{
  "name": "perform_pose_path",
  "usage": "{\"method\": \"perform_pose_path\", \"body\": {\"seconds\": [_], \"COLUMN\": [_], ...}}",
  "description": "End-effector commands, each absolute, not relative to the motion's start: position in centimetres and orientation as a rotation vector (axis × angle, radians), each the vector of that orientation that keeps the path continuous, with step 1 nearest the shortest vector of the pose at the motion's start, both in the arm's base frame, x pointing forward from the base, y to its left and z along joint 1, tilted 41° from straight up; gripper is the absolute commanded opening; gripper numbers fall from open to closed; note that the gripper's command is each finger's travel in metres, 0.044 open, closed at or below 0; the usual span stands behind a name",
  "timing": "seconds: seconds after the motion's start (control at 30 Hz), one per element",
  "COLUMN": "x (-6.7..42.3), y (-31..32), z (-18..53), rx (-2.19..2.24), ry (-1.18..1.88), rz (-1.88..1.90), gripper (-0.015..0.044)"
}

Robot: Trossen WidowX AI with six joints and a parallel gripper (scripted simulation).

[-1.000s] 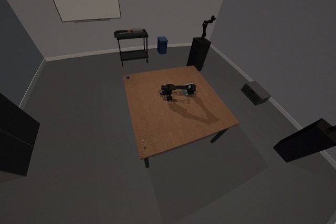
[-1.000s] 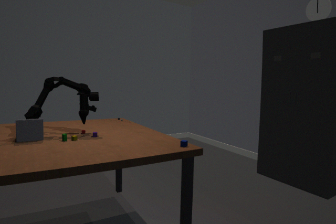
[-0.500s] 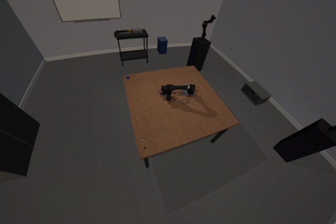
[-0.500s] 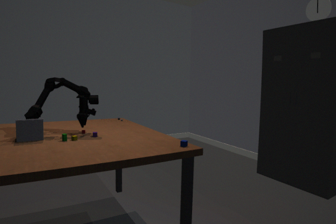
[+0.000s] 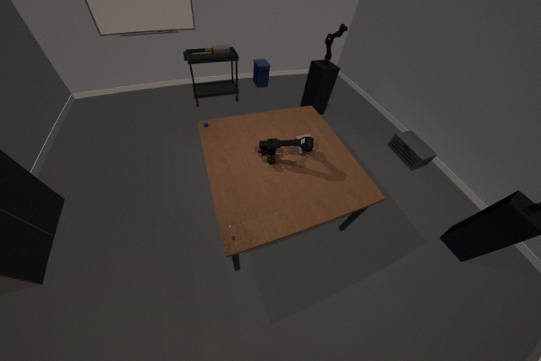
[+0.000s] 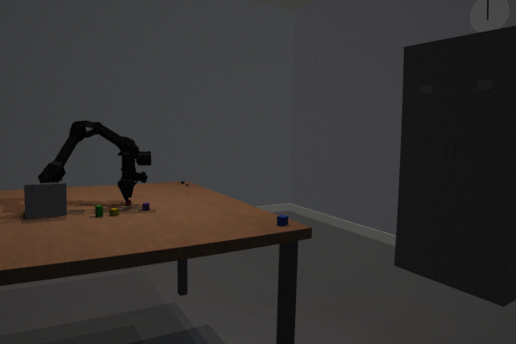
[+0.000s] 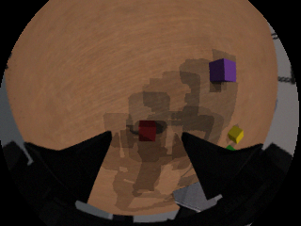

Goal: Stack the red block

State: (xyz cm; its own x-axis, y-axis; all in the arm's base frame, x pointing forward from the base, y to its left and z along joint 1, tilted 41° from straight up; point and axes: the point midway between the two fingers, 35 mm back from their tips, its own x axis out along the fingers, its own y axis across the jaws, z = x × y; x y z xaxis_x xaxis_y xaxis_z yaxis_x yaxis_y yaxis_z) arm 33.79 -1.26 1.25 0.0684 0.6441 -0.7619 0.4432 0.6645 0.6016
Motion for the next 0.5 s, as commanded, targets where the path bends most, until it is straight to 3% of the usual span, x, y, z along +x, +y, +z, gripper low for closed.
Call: {"method": "perform_pose_path", "body": {"seconds": [0.0,0.47], "x": [33.79,33.82], "y": [-0.86,-0.06], "z": [0.78,-0.10], "rx": [0.936,0.936], "ry": [1.564,1.564], "rz": [0.190,0.191], "gripper": [0.0440,0.0440]}}
